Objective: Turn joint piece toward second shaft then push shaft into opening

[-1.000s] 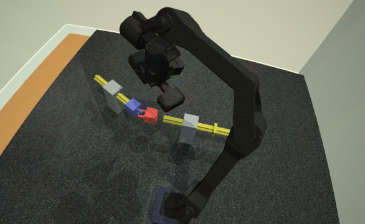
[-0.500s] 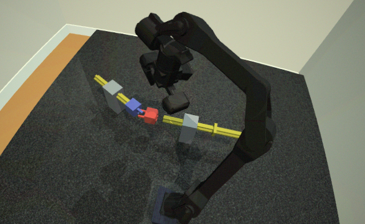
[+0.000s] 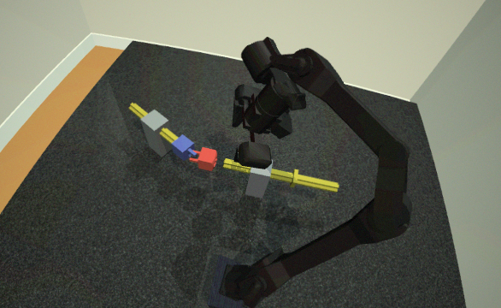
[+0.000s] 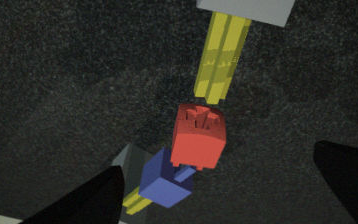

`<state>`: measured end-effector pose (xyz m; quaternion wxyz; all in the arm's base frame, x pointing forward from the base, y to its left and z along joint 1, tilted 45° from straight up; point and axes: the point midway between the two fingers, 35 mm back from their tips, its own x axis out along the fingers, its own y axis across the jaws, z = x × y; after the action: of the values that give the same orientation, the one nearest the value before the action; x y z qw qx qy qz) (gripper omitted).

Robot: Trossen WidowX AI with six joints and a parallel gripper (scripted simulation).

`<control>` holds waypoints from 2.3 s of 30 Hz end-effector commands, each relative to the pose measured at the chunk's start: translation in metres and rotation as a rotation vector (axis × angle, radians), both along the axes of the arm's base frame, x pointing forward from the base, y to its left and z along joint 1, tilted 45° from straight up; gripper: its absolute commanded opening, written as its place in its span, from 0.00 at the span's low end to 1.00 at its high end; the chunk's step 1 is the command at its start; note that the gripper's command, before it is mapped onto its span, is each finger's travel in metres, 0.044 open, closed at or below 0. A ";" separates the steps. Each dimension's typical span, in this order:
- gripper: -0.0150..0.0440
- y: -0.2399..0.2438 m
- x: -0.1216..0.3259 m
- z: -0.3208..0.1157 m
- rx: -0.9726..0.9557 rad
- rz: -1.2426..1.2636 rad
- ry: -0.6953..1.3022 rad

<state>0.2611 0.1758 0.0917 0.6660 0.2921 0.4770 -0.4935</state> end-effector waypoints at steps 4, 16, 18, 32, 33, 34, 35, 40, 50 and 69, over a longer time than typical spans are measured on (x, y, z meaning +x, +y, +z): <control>1.00 -0.024 -0.001 0.003 0.120 -0.210 -0.057; 1.00 -0.032 -0.001 0.004 0.157 -0.277 -0.076; 1.00 -0.037 0.002 0.010 0.155 -0.256 -0.077; 1.00 -0.166 0.021 0.131 0.000 0.169 -0.052; 1.00 -0.176 0.018 0.139 -0.018 0.197 -0.044; 1.00 -0.185 0.015 0.147 -0.036 0.224 -0.036; 1.00 -0.195 0.011 0.156 -0.055 0.250 -0.026; 1.00 -0.208 0.004 0.168 -0.083 0.288 -0.010; 1.00 -0.214 0.006 0.161 -0.119 0.222 -0.044; 1.00 -0.246 0.007 0.117 -0.335 -0.171 -0.316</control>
<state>0.2688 -0.0677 0.2107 0.7283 0.2816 0.2757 -0.5606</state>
